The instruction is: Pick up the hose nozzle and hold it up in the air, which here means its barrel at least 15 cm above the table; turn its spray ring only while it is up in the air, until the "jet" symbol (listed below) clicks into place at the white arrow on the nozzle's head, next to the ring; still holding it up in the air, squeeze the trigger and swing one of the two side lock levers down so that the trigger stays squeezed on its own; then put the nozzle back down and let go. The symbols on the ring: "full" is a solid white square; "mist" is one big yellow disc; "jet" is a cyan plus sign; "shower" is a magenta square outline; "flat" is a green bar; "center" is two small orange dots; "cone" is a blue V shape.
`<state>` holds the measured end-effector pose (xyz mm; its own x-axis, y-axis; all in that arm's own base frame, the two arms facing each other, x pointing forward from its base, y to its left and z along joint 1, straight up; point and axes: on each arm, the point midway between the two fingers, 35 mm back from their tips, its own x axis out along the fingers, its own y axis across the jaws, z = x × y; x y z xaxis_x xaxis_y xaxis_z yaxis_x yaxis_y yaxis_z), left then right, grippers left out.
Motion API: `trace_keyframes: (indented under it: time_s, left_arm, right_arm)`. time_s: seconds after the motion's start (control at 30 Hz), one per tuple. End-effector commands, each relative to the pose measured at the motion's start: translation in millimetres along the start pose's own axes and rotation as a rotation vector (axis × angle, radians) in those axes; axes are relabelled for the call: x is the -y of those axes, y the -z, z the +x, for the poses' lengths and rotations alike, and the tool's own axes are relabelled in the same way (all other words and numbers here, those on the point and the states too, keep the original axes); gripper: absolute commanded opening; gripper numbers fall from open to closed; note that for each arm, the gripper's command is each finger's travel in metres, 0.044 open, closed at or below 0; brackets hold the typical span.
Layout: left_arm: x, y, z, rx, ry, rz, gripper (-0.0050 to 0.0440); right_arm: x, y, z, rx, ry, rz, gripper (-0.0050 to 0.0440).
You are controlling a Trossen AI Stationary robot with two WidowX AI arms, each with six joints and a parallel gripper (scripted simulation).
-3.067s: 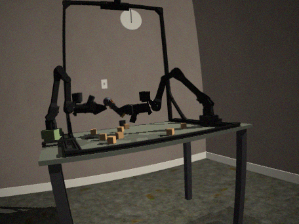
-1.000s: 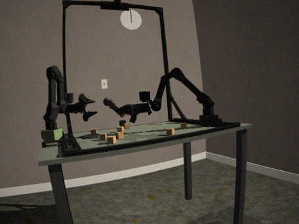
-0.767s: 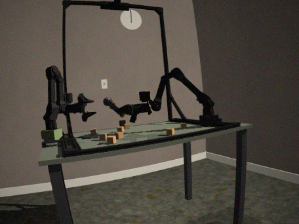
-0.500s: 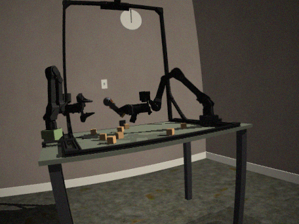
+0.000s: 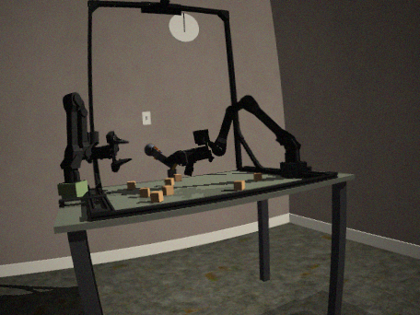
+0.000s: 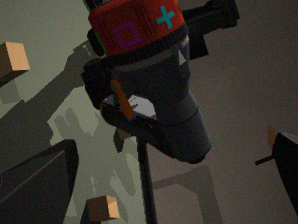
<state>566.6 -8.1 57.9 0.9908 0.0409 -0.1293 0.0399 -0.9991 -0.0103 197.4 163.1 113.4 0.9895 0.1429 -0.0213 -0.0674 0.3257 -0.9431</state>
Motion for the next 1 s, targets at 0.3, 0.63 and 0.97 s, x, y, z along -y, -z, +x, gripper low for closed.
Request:
trace_keyframes:
  time_s: [0.3,0.63,0.97]
  left_arm:
    - [-4,10,7,0.097,-0.014,-0.007,0.0]
    - [-6,0,5,0.244,-0.021,-0.006,0.0]
    - [-7,-7,0,0.361,-0.025,-0.006,0.0]
  right_arm:
    - [0,1,-1,-0.002,0.0,-0.007,0.04]
    - [0,1,-1,-0.002,0.0,-0.007,0.04]
    - [0,1,-1,-0.002,0.0,-0.007,0.04]
